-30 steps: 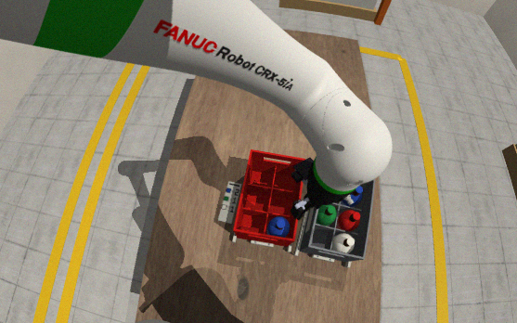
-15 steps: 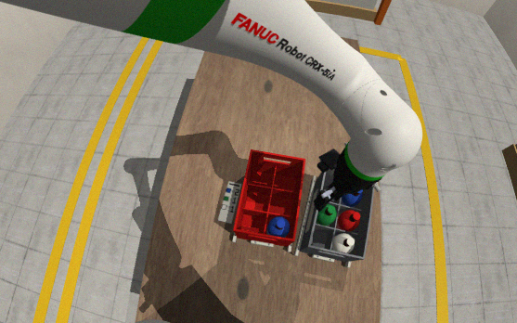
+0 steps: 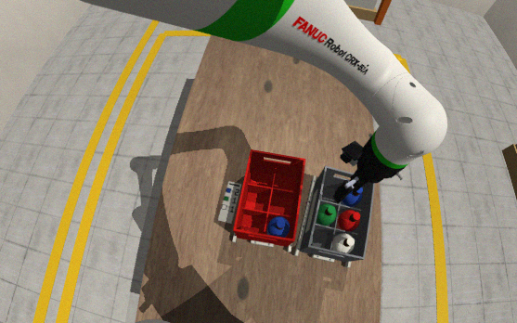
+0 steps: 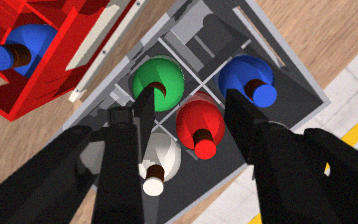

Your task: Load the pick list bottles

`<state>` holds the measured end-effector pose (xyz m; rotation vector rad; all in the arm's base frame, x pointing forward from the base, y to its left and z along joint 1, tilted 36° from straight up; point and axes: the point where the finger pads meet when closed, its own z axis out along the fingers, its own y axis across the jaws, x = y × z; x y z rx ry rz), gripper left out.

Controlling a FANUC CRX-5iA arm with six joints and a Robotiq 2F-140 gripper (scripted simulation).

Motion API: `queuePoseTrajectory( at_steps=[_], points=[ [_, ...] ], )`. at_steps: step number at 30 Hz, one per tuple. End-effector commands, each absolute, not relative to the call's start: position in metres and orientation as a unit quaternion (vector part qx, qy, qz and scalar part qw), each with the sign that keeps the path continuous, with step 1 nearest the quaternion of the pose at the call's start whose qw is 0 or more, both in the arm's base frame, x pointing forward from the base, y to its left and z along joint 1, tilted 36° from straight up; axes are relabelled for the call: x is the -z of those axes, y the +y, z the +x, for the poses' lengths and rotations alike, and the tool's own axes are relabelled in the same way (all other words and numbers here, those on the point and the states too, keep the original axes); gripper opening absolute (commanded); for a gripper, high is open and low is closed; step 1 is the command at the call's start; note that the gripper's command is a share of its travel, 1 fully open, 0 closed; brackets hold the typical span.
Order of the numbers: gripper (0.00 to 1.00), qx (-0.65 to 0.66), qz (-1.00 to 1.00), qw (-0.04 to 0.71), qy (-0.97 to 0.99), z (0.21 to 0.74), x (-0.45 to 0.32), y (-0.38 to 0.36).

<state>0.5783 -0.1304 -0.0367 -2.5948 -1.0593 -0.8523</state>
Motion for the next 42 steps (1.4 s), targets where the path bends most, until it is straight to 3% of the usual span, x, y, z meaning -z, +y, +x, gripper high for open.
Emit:
queuePoseTrajectory(
  at_steps=[1, 17, 42],
  points=[
    [0.44, 0.290, -0.881, 0.106, -0.360, 0.589, 0.037, -0.144],
    [0.44, 0.290, -0.881, 0.106, -0.360, 0.632, 0.041, -0.200],
    [0.44, 0.290, -0.881, 0.106, -0.360, 0.639, 0.055, -0.193]
  ],
)
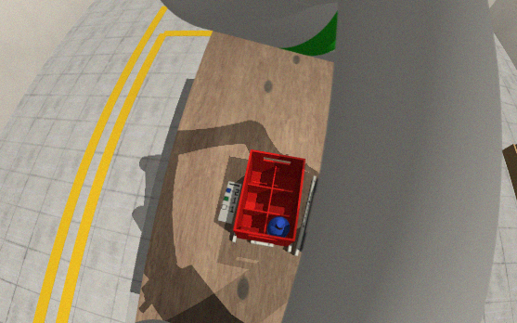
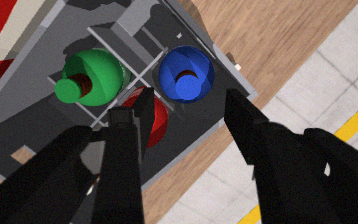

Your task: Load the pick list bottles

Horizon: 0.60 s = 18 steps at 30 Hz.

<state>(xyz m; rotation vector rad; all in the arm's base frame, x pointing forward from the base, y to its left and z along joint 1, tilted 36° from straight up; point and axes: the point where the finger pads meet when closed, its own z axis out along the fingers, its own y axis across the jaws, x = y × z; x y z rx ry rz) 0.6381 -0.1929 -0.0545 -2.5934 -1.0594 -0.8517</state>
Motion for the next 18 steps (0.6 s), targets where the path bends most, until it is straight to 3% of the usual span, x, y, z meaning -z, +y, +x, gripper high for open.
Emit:
queuePoseTrajectory(
  at_steps=[1, 18],
  points=[
    [0.44, 0.290, -0.881, 0.106, -0.360, 0.640, 0.056, -0.193],
    [0.44, 0.290, -0.881, 0.106, -0.360, 0.648, 0.072, -0.185]
  ],
)
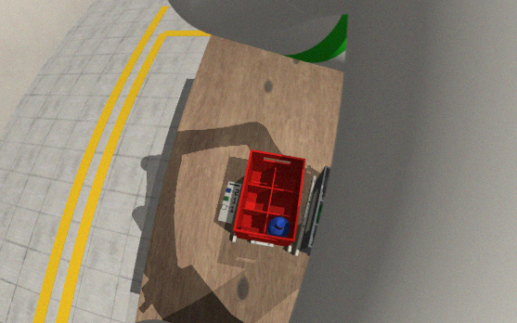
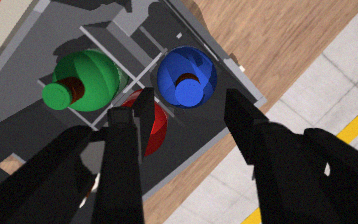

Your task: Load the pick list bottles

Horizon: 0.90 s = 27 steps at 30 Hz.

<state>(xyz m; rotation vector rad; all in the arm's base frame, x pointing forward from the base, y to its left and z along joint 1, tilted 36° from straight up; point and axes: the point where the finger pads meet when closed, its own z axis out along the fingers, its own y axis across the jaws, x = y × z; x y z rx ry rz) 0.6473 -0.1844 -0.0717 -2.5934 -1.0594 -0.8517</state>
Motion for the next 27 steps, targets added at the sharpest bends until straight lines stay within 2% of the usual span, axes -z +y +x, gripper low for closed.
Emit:
queuePoseTrajectory(
  at_steps=[1, 27],
  points=[
    [0.44, 0.290, -0.881, 0.106, -0.360, 0.649, 0.074, -0.184],
    [0.44, 0.290, -0.881, 0.106, -0.360, 0.663, 0.099, -0.171]
  ],
)
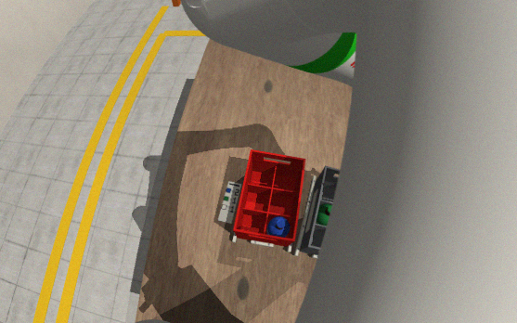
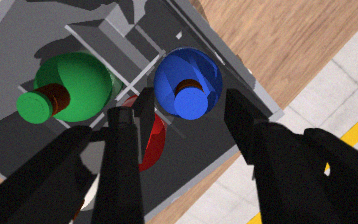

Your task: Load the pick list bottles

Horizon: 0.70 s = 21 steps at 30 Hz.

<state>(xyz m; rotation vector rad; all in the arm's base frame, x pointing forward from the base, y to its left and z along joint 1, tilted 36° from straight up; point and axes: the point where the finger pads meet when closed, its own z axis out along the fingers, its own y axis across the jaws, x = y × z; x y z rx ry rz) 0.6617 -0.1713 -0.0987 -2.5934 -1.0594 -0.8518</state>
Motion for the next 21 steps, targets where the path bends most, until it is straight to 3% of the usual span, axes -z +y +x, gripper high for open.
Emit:
queuePoseTrajectory(
  at_steps=[1, 21],
  points=[
    [0.44, 0.290, -0.881, 0.106, -0.360, 0.663, 0.099, -0.171],
    [0.44, 0.290, -0.881, 0.106, -0.360, 0.669, 0.111, -0.166]
  ],
)
